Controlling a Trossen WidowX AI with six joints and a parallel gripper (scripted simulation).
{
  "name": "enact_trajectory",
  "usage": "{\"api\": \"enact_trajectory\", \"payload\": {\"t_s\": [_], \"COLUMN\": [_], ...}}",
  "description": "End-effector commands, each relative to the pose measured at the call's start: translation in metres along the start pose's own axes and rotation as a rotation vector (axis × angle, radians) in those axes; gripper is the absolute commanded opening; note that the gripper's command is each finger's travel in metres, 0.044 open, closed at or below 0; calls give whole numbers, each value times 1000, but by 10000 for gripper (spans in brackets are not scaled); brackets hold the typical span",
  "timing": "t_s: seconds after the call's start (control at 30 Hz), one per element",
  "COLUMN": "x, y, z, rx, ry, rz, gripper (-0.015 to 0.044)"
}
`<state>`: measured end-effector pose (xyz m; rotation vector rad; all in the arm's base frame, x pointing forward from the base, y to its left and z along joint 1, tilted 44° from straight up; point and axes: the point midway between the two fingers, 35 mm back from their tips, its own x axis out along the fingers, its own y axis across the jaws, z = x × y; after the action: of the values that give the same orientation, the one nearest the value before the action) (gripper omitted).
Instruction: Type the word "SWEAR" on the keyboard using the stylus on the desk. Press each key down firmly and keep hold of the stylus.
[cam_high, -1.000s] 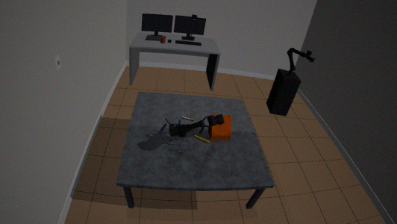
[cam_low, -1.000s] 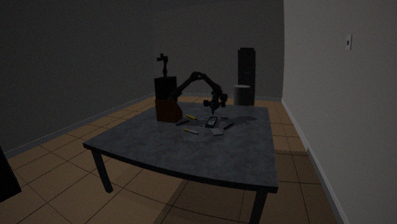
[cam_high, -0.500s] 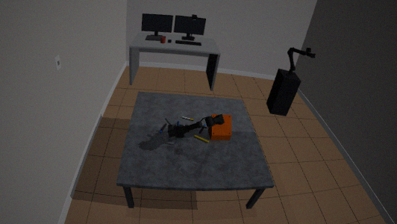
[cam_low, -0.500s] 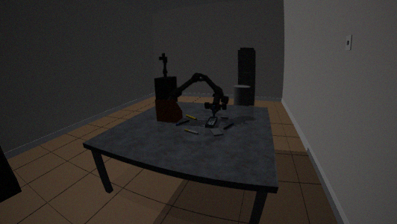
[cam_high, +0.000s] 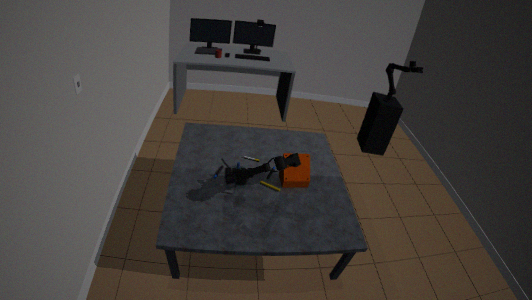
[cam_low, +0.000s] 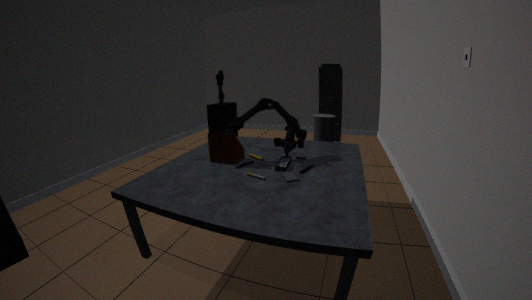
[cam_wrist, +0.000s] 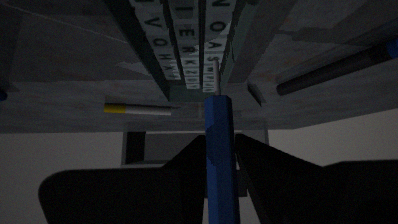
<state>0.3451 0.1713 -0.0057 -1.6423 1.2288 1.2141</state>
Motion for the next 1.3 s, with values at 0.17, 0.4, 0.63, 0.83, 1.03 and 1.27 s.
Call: {"api": "enact_trajectory", "payload": {"t_s": [0.17, 0.4, 0.63, 0.83, 1.03, 1.27], "x": [-1, -1, 1, 2, 3, 5], "y": [0, 0, 0, 0, 0, 0], "z": [1, 1, 4, 6, 9, 11], "rx": [5, 5, 5, 5, 5, 5], "ry": [0, 0, 0, 0, 0, 0], "rz": [-2, -2, -2, -2, -2, -1], "gripper": [81, 81, 81, 81, 81, 81]}}
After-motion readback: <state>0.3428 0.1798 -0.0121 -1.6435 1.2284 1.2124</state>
